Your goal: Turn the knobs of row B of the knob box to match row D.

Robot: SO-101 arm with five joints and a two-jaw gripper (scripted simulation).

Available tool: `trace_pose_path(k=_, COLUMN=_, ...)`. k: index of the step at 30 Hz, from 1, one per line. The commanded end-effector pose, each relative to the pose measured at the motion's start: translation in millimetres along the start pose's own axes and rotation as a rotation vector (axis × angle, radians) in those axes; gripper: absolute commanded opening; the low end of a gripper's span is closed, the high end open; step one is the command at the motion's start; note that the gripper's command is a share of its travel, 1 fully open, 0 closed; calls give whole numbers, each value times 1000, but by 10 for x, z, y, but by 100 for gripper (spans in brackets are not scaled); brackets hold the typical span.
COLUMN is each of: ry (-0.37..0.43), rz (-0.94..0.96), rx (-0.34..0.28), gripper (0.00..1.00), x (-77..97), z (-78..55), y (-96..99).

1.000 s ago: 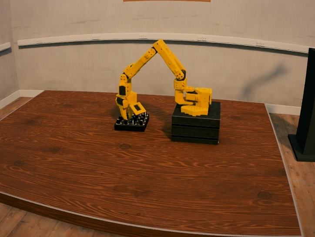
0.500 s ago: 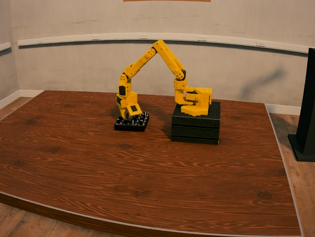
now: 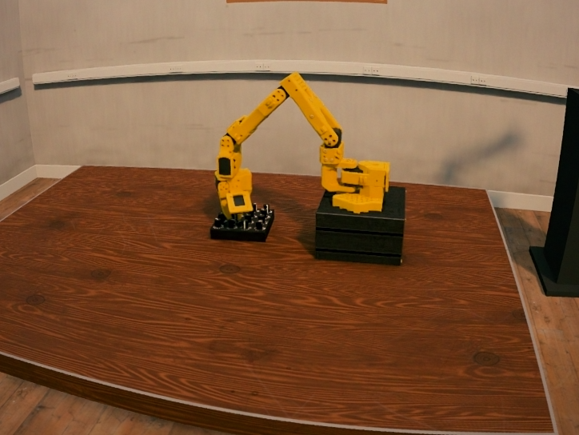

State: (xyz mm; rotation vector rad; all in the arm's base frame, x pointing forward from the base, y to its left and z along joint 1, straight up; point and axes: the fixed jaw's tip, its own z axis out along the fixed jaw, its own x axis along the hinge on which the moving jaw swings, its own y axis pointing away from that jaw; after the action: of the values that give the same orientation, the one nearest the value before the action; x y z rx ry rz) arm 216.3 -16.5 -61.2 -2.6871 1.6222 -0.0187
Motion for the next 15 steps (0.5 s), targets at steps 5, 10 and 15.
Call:
trace_pose_path(k=5, ry=-9, rz=135, rx=-11, gripper=1, x=-31, z=14, y=0)
trace_pose_path(k=10, ry=-9, rz=223, rx=-12, gripper=1, x=-36, z=14, y=-1)
trace_pose_path(k=15, ry=-8, rz=275, rx=-12, gripper=1, x=-39, z=14, y=-2)
